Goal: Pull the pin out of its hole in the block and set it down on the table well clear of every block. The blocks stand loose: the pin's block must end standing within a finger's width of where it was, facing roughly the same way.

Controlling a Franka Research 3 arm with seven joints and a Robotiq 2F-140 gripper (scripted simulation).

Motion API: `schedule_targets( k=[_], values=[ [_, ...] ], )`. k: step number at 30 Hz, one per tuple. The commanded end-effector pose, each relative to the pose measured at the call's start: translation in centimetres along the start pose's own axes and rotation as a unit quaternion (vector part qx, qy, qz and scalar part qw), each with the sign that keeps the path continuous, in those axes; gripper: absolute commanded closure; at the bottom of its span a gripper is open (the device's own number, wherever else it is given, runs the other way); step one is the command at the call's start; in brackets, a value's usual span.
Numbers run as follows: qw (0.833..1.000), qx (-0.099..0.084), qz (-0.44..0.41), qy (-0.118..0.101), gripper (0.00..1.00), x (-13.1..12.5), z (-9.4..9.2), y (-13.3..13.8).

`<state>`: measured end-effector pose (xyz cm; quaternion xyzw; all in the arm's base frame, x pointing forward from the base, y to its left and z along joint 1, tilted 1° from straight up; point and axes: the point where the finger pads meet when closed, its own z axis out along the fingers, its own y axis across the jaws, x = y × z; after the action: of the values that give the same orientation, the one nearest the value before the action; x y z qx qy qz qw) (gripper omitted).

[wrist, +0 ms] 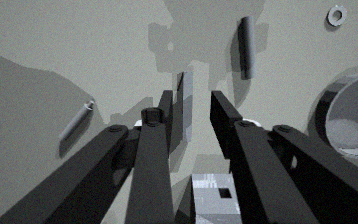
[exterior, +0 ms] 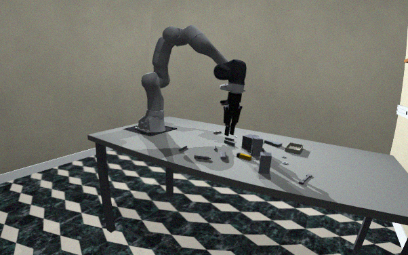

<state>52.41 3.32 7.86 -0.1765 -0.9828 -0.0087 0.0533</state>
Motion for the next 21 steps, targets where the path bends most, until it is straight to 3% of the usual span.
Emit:
schedule_targets(
  k=[1,6,13,21],
  values=[
    [1.0,0.002,0.004,0.0,0.7,0.0,-0.2,-0.1],
    [1.0,0.002,0.004,0.0,0.7,0.0,-0.4,0.0],
    [1.0,0.001,0.007,0.0,0.7,0.3,-2.5,0.0],
    [1.0,0.001,0.007,0.0,0.7,0.3,-2.7,0.0]
  ],
)
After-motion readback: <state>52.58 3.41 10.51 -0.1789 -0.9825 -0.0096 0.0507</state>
